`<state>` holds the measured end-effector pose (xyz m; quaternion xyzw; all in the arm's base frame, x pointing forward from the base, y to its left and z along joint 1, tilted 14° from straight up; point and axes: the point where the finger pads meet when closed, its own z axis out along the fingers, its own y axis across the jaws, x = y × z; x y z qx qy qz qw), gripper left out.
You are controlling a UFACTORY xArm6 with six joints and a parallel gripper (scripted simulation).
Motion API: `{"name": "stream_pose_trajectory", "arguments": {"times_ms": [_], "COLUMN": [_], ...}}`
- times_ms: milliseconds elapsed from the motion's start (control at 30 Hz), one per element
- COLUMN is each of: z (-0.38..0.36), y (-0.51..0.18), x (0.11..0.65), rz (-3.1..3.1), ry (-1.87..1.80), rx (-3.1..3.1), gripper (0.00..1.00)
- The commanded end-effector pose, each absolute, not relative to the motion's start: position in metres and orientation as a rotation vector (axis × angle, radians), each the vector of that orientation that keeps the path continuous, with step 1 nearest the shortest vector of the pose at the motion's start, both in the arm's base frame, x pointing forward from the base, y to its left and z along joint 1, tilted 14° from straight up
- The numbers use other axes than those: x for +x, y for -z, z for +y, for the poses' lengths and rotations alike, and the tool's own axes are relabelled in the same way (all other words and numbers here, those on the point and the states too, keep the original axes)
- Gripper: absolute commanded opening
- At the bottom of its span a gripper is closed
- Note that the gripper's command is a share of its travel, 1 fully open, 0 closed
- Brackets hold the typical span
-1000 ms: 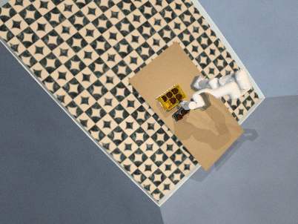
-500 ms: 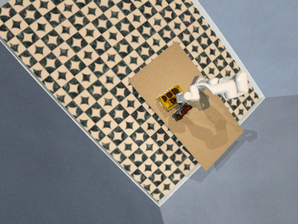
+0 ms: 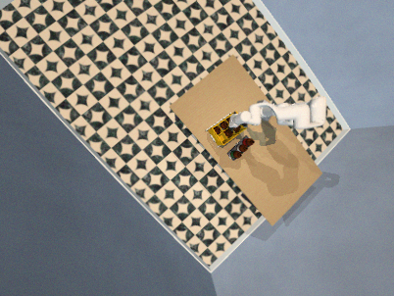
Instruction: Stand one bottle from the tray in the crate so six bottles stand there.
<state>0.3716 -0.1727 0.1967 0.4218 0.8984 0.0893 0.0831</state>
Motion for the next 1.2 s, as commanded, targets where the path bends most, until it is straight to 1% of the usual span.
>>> {"name": "stream_pose_trajectory", "arguments": {"times_ms": [0,1067,1167], "z": [-0.175,-0.175,-0.156], "y": [-0.198,-0.198,-0.200], "x": [0.372,0.373,0.379], "rz": [2.673,2.673,2.682], "ry": [-0.266,-0.266,-0.261], "rx": [1.269,1.268,1.259], "gripper": [0.00,0.00,0.00]}}
